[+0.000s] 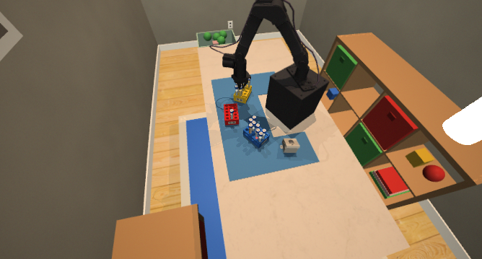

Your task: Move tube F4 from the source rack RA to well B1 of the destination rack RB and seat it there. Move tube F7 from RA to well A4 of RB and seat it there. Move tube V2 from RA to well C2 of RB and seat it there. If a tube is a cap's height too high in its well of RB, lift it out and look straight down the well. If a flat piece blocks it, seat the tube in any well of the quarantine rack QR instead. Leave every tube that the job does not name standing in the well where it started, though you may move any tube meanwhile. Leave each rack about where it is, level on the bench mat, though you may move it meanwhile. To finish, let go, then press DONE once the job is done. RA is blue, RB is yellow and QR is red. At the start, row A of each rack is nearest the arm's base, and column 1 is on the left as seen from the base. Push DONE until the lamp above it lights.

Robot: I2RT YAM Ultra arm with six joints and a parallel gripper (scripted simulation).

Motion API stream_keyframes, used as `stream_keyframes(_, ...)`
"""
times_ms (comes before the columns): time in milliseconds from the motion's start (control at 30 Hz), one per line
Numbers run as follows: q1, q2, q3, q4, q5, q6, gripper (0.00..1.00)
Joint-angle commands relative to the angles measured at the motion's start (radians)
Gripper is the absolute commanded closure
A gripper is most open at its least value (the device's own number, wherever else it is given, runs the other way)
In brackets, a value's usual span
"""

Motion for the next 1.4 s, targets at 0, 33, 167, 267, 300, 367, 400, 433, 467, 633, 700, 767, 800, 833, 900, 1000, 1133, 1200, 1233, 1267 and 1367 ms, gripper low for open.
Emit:
stream_keyframes(0, -0.014, 0.018, 0.029, 0.022, 0.001, -0.008, 1.0)
stream_keyframes(33, -0.014, 0.02, 0.029, 0.023, 0.001, -0.008, 1.0)
stream_keyframes(167, -0.013, 0.027, 0.021, 0.029, 0.0, -0.008, 1.0)
stream_keyframes(267, -0.008, 0.032, 0.019, 0.035, 0.0, -0.007, 1.0)
stream_keyframes(300, -0.008, 0.033, 0.018, 0.035, 0.0, -0.007, 1.0)
stream_keyframes(367, -0.008, 0.033, 0.018, 0.035, 0.0, -0.007, 1.0)
stream_keyframes(400, -0.007, 0.029, 0.019, 0.035, 0.0, -0.006, 1.0)
stream_keyframes(433, -0.004, 0.016, 0.009, 0.022, 0.0, -0.002, 1.0)
stream_keyframes(467, -0.004, 0.016, 0.009, 0.022, 0.0, -0.002, 1.0)
stream_keyframes(633, -0.004, 0.016, 0.009, 0.022, 0.0, -0.002, 0.76)
stream_keyframes(700, -0.004, 0.016, 0.009, 0.022, 0.0, -0.002, 0.76)
stream_keyframes(767, -0.004, 0.016, 0.009, 0.022, 0.0, -0.002, 0.76)
stream_keyframes(800, -0.004, 0.016, 0.009, 0.022, 0.0, -0.002, 0.76)
stream_keyframes(833, -0.004, 0.016, 0.009, 0.022, 0.0, -0.002, 0.76)
stream_keyframes(900, -0.004, 0.016, 0.009, 0.022, 0.0, -0.002, 0.76)
stream_keyframes(1000, -0.004, 0.016, 0.009, 0.022, 0.0, -0.002, 0.76)
stream_keyframes(1133, -0.004, 0.016, 0.009, 0.022, 0.0, -0.002, 0.7)
stream_keyframes(1200, -0.004, 0.016, 0.009, 0.022, 0.0, -0.002, 0.7)
stream_keyframes(1233, -0.004, 0.016, 0.009, 0.022, 0.0, -0.002, 0.7)
stream_keyframes(1267, -0.004, 0.016, 0.009, 0.022, 0.0, -0.002, 0.7)
stream_keyframes(1367, -0.004, 0.016, 0.009, 0.022, 0.0, -0.002, 0.7)
